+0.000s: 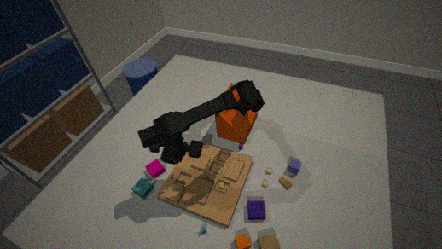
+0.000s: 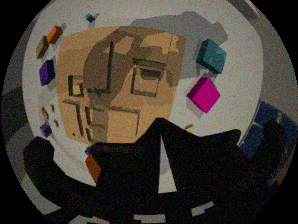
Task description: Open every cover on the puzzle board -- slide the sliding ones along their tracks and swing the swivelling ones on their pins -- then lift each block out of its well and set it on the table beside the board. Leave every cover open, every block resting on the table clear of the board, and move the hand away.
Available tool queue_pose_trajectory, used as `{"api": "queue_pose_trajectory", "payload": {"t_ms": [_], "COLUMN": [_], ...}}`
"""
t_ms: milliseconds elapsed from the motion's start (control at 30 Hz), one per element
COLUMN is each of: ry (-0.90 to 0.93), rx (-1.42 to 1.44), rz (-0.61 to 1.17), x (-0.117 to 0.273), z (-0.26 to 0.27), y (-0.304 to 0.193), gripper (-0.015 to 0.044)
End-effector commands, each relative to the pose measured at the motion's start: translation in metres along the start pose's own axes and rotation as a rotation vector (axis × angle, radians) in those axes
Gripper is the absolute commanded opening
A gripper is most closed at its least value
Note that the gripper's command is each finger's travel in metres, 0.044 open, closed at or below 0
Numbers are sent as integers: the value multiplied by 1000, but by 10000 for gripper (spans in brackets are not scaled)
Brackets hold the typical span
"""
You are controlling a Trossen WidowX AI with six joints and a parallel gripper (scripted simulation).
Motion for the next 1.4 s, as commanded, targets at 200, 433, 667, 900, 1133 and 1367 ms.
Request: {"api": "queue_pose_trajectory", "payload": {"t_ms": [200,433,667,900,1133,1367], "ry": [9,15,25,42,48,47], "rx": [496,801,460,76,-54,-54], "rz": [-6,-12,-12,-7,-4,-4], "x": [-1,-2,-4,-6,-7,-18], "z": [51,85,119,156,168,168], "y": [24,36,43,44,44,44], "gripper": [0,0,0,0,0,0]}}
Point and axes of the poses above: the point midway between the two fingers, 35 mm back from their tips, its own x axis back along the fingers, its own z axis across the jaws, y = z × x, the point moved 7 cm from there along x, back along the fingers, and after that the axes turned 1 degree about -x, right-handed, at the moved point
